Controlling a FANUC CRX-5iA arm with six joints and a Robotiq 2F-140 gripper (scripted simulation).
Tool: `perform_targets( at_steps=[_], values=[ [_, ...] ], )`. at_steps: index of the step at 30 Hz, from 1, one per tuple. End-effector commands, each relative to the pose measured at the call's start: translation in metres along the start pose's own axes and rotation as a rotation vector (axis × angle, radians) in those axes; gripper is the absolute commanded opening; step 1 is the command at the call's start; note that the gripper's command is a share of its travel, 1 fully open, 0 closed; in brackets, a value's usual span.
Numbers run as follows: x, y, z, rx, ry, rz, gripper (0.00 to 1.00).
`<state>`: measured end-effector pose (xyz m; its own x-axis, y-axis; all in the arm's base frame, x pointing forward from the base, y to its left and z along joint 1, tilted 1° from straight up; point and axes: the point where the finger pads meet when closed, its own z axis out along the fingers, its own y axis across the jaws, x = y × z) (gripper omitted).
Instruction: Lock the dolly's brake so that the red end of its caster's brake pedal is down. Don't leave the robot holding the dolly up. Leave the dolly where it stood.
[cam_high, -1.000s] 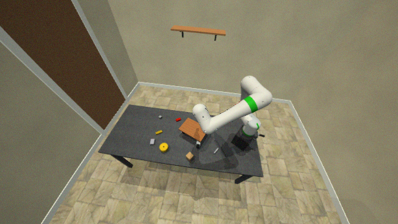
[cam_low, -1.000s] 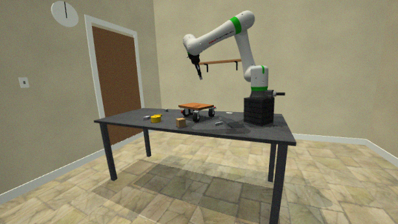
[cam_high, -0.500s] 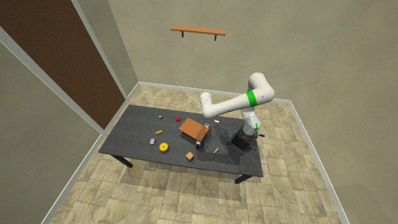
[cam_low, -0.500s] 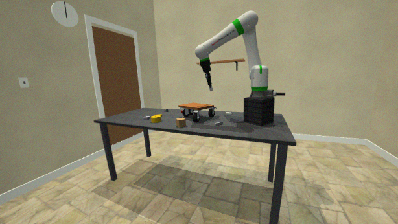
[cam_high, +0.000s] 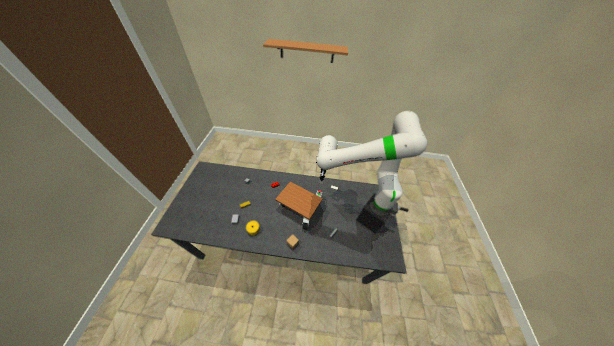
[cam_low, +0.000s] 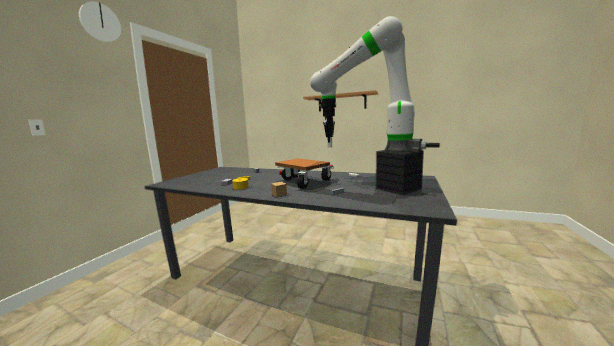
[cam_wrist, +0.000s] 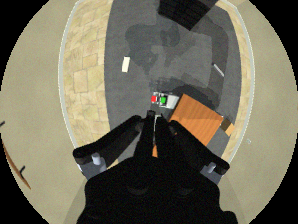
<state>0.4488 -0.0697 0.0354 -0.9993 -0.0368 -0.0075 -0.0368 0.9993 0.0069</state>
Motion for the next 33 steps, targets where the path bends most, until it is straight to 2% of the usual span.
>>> perform_targets(
  at_steps=[1, 5, 11, 33],
  values=[
    [0.001, 0.000, 0.001, -0.013, -0.002, 0.006, 0.00],
    [0.001, 0.000, 0.004, -0.013, -0.002, 0.006, 0.00],
    [0.002, 0.000, 0.039, -0.013, -0.002, 0.005, 0.00],
    [0.002, 0.000, 0.040, -0.013, -0.002, 0.005, 0.00]
  ],
)
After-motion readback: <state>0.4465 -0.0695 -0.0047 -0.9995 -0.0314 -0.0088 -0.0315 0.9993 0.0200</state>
